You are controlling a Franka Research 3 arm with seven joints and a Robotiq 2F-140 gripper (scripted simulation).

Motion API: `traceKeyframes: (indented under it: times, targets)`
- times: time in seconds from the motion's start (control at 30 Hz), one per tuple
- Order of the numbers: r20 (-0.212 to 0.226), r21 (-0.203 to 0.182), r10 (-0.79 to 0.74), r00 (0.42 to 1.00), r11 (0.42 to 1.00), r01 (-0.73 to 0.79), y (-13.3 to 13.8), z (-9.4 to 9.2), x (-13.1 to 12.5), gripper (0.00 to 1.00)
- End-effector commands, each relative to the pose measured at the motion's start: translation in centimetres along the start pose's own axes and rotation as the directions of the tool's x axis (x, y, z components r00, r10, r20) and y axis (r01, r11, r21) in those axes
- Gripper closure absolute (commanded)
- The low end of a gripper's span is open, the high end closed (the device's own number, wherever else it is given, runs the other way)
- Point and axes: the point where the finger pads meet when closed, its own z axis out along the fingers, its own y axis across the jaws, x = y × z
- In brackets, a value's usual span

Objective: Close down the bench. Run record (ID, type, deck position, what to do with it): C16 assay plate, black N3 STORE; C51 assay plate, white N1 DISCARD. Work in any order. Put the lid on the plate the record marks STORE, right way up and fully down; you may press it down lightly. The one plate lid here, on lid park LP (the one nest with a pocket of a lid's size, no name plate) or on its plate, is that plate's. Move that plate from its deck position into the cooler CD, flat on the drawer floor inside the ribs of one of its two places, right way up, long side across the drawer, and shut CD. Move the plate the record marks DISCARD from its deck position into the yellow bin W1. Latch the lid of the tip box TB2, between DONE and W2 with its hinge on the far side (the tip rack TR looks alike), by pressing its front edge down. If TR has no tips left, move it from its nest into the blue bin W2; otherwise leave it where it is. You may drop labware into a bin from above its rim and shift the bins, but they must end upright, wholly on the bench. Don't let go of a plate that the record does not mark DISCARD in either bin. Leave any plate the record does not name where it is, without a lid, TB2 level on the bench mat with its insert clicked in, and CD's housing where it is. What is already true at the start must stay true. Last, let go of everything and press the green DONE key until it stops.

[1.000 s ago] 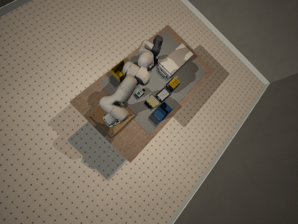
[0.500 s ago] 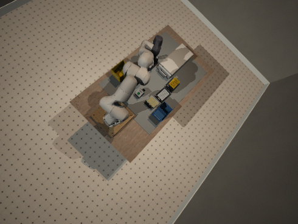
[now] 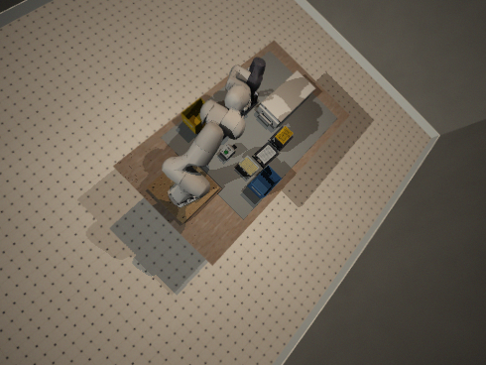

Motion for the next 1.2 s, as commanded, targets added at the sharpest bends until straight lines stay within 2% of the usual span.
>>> traceKeyframes:
  times: [0.0,0.33,1.17]
  targets:
    - [-0.002,0.0,0.002,1.0,1.0,-0.002,-0.1,-0.3,0.0,1.0]
    - [-0.002,0.0,0.002,1.0,1.0,-0.002,-0.1,-0.3,0.0,1.0]
    - [-0.002,0.0,0.002,1.0,1.0,-0.002,-0.1,-3.3,0.0,1.0]
